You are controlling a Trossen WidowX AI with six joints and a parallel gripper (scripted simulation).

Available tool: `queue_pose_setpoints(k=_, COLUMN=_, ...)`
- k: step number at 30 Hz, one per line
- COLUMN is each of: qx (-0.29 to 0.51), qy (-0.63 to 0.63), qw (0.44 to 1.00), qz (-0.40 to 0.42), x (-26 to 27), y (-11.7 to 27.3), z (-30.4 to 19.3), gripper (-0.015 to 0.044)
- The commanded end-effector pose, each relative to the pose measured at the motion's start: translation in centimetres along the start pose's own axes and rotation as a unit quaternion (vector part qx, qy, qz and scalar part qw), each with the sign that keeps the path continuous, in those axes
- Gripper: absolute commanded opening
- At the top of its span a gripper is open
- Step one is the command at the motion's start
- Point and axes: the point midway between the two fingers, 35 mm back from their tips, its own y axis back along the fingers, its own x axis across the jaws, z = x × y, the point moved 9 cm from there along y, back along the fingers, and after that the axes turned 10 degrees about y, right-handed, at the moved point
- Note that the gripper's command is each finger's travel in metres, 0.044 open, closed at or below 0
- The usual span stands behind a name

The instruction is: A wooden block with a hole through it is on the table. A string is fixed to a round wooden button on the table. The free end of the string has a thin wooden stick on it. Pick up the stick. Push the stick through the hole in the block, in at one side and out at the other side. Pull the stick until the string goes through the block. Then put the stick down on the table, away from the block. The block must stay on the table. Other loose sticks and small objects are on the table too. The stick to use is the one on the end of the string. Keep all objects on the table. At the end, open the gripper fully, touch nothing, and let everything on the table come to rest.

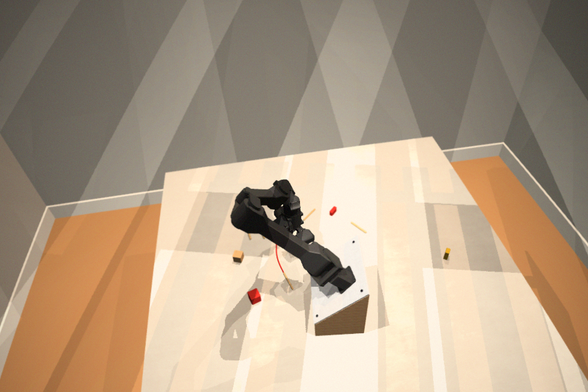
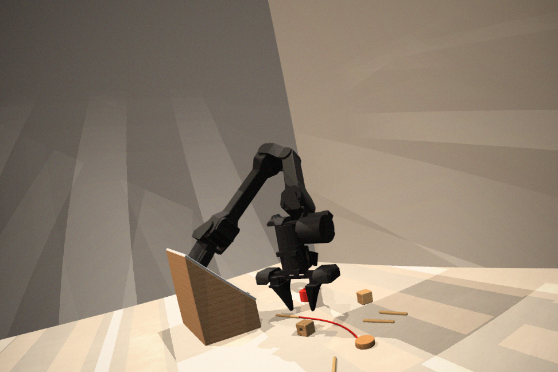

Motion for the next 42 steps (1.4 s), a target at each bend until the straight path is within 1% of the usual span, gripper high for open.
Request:
queue_pose_setpoints(k=1, qx=0.0, qy=0.0, qw=1.0, qz=0.0, x=0.0, y=0.0, z=0.0, gripper=0.0239)
queue_pose_setpoints(k=5, qx=0.0, qy=0.0, qw=1.0, qz=0.0, x=0.0, y=0.0, z=0.0, gripper=0.0239)
queue_pose_setpoints(k=14, qx=0.0, qy=0.0, qw=1.0, qz=0.0, x=0.0, y=0.0, z=0.0, gripper=0.0003)
queue_pose_setpoints(k=15, qx=0.0, qy=0.0, qw=1.0, qz=0.0, x=0.0, y=0.0, z=0.0, gripper=0.0)
queue_pose_setpoints(k=33, qx=0.0, qy=0.0, qw=1.0, qz=0.0, x=0.0, y=0.0, z=0.0, gripper=0.0)
queue_pose_setpoints(k=42, qx=0.0, qy=0.0, qw=1.0, qz=0.0, x=0.0, y=0.0, z=0.0, gripper=0.0236)
